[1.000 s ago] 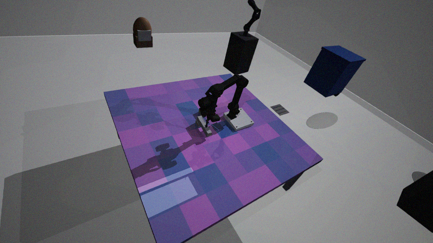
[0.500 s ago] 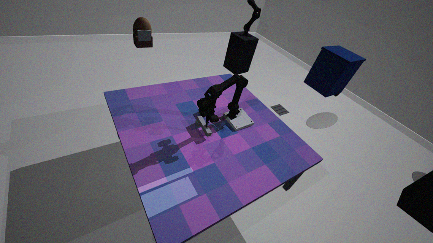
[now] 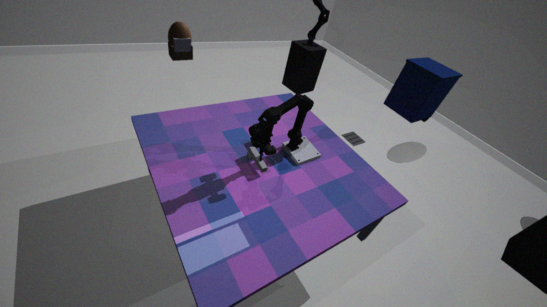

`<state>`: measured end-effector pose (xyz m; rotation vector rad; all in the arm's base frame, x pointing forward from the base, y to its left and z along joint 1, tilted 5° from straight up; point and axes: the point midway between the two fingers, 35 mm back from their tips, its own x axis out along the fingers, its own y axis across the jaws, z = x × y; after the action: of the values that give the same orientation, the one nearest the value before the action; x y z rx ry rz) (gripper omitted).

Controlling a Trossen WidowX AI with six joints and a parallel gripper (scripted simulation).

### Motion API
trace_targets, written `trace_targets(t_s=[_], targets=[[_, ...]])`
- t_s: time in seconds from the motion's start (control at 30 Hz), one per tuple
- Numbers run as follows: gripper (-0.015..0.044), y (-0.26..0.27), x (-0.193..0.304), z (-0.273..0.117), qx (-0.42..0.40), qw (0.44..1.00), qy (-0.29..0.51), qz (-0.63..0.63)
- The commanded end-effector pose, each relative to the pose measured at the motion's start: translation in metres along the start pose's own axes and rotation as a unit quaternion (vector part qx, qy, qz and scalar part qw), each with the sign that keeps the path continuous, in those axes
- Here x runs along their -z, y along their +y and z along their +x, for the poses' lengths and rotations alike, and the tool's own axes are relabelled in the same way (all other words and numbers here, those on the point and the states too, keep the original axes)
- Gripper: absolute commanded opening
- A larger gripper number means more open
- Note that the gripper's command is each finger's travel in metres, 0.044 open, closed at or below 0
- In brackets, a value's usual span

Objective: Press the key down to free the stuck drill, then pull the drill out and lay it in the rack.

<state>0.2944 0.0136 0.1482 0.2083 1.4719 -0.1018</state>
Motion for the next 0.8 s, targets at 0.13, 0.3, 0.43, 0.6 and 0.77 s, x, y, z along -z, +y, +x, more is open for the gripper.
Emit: trace_targets(t_s=[0.13, 0.3, 0.43, 0.6, 0.77], targets=[[0.0000, 0.0014, 0.0035, 0.0090, 0.000, 1.000, 0.011, -0.001], [0.0000, 0.0017, 0.0049, 0.0104, 0.000, 1.000, 0.011, -0.001], [0.0000, 0.0019, 0.0062, 0.0116, 0.000, 1.000, 0.011, -0.001], [0.0000, 0.0018, 0.0071, 0.0134, 0.000, 1.000, 0.011, -0.001], [0.0000, 0.0016, 0.0074, 0.0149, 0.000, 1.000, 0.011, -0.001]])
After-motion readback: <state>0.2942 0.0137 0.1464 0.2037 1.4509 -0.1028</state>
